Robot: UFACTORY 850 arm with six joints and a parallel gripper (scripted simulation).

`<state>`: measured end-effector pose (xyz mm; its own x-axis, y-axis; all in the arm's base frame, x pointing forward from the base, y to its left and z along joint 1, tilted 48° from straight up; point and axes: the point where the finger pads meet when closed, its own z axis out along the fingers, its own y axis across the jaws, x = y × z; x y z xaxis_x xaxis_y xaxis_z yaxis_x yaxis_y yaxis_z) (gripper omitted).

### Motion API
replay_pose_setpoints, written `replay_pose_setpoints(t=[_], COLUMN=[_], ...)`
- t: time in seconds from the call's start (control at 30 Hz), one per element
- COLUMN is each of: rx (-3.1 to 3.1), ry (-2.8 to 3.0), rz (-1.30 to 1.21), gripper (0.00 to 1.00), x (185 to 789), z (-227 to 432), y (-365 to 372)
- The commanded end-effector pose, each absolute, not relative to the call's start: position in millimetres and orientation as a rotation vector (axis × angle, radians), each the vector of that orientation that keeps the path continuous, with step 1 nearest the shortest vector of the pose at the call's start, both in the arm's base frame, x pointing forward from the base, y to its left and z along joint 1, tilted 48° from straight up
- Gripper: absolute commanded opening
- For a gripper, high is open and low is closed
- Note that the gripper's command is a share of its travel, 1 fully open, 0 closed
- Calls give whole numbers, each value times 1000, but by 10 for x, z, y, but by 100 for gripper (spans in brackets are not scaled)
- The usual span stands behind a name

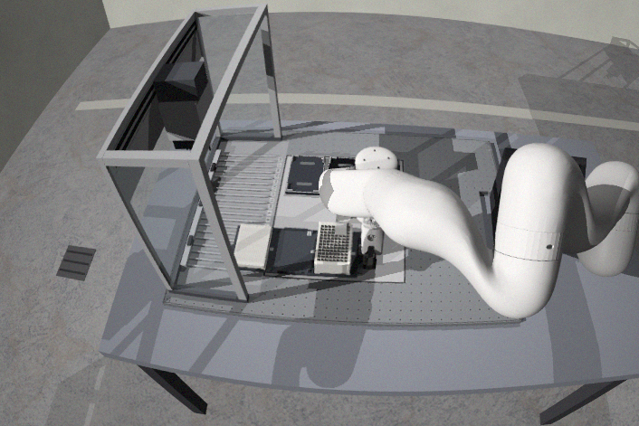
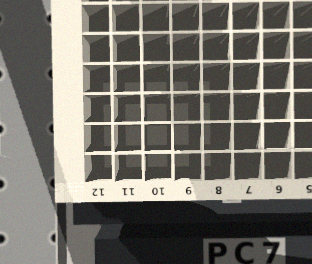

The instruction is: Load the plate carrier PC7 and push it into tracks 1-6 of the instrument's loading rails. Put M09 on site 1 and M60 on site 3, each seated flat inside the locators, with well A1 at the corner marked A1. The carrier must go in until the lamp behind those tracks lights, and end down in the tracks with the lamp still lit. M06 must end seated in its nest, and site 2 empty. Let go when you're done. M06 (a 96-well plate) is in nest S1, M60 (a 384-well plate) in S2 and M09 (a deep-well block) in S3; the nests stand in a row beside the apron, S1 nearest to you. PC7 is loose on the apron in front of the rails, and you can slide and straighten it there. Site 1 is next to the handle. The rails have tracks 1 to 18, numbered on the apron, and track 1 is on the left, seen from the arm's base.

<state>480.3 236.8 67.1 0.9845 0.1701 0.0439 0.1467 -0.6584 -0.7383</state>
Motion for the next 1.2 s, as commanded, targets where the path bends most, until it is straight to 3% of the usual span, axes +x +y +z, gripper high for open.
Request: replay_pose_setpoints(t=[0.0,1.17], rx=[-2299,-2299], ry=[-219,-219], rz=[35,35], gripper=[82,82], x=[4844,5150], z=[677,691], y=[2370,2422])
